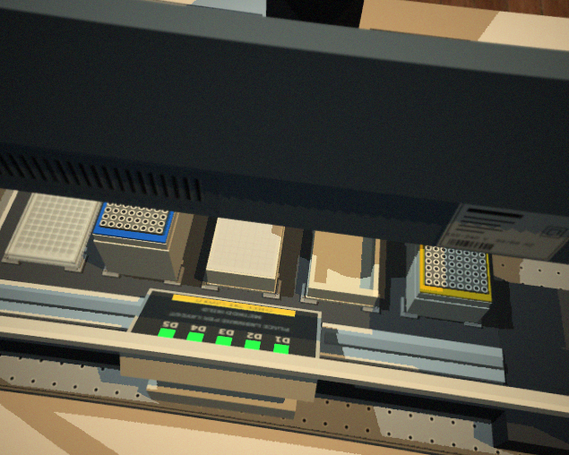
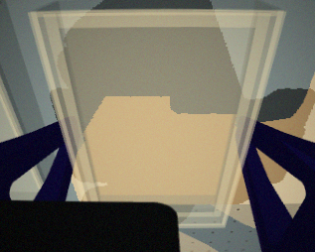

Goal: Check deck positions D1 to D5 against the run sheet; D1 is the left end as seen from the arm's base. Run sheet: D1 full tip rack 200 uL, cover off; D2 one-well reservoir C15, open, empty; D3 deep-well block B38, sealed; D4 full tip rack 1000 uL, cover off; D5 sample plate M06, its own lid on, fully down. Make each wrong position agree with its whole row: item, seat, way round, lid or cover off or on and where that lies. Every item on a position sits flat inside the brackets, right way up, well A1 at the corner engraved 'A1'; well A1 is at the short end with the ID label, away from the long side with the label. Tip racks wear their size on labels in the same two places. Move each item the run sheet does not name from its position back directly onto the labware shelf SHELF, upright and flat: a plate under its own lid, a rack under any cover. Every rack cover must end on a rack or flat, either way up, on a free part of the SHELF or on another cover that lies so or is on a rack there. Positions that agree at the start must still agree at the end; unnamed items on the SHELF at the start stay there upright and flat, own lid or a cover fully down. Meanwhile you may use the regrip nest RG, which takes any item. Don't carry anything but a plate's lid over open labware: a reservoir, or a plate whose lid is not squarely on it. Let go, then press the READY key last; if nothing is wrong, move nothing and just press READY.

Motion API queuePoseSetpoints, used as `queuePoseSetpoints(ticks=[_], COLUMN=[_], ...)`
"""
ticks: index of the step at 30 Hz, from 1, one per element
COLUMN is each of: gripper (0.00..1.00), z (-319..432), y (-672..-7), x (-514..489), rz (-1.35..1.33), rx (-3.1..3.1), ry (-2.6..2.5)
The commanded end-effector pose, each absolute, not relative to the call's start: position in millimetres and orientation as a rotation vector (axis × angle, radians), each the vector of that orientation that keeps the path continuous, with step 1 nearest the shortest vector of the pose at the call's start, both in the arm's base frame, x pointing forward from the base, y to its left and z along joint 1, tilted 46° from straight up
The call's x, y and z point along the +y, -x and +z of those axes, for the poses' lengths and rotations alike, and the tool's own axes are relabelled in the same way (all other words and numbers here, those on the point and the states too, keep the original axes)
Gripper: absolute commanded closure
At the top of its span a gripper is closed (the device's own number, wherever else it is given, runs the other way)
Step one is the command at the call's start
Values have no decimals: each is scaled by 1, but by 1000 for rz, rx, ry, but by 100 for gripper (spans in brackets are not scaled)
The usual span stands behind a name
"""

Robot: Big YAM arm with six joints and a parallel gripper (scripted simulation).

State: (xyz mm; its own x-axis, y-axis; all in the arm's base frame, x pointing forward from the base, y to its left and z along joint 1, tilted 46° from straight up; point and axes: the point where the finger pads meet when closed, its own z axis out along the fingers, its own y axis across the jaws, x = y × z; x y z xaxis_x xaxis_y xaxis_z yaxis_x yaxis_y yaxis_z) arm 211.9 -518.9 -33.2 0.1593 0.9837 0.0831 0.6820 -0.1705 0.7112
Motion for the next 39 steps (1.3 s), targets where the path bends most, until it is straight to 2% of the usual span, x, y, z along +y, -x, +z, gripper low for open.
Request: queuePoseSetpoints(ticks=[1, 5, 6, 39], gripper=[100, 100, 0, 0], z=[-25, -25, -25, -25], y=[-207, -207, -207, -207], x=[-529, -529, -529, -529], rz=[728, 729, 729, 729], rx=[1559, 1559, 1559, 1559], ry=[-1912, -1912, -1912, -1912])
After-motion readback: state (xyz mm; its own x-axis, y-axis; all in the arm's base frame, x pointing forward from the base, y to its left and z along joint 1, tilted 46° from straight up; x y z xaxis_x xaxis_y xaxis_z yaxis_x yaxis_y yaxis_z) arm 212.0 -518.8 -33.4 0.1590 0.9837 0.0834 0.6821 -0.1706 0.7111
